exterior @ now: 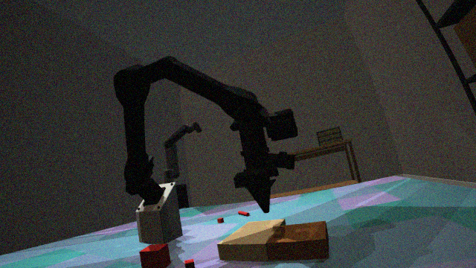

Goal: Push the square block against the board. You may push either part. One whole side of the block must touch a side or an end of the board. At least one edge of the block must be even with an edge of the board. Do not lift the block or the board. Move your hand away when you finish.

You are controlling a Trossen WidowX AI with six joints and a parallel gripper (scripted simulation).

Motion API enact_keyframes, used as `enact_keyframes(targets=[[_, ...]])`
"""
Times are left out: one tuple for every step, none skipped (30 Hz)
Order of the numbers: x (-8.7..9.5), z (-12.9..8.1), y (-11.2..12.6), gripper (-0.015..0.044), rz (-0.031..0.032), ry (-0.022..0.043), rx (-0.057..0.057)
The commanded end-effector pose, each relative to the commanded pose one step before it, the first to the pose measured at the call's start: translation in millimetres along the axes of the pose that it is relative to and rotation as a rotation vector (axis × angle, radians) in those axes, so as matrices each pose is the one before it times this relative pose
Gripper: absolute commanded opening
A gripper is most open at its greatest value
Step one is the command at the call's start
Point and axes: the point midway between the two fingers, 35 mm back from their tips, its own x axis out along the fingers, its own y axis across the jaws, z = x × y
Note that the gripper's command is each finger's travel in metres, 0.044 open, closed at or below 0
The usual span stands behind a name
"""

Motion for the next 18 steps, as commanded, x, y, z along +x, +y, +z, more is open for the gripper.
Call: enact_keyframes(targets=[[-2.79,-0.07,-13.45,0.0000,-0.00109,-0.00984,0.1664],[-0.02,0.19,-2.46,0.0000,-0.00016,-0.00011,0.0347],[-0.02,0.25,-2.45,0.0000,-0.00018,-0.00011,0.0347],[-0.02,0.32,-2.45,0.0000,-0.00020,-0.00012,0.0347],[-0.02,0.39,-2.44,0.0000,-0.00022,-0.00013,0.0347],[-0.01,0.45,-2.43,0.0000,-0.00024,-0.00014,0.0347],[-0.01,0.52,-2.41,0.0000,-0.00025,-0.00015,0.0347],[-0.01,0.59,-2.40,0.0000,-0.00027,-0.00016,0.0347],[-0.01,0.65,-2.38,0.0000,-0.00029,-0.00017,0.0347],[-0.01,0.72,-2.37,0.0000,-0.00030,-0.00019,0.0347],[0.00,0.78,-2.34,0.0000,-0.00032,-0.00020,0.0347],[0.00,0.85,-2.32,0.0000,-0.00034,-0.00022,0.0347],[0.00,0.91,-2.30,0.0000,-0.00035,-0.00023,0.0347],[0.00,0.97,-2.27,0.0000,-0.00036,-0.00025,0.0347],[0.00,1.04,-2.25,0.0000,-0.00038,-0.00027,0.0347],[0.00,1.10,-2.22,0.0000,-0.00039,-0.00029,0.0347],[0.01,1.16,-2.19,0.0000,-0.00040,-0.00031,0.0347],[0.01,1.22,-2.15,0.0000,-0.00041,-0.00034,0.0347]])
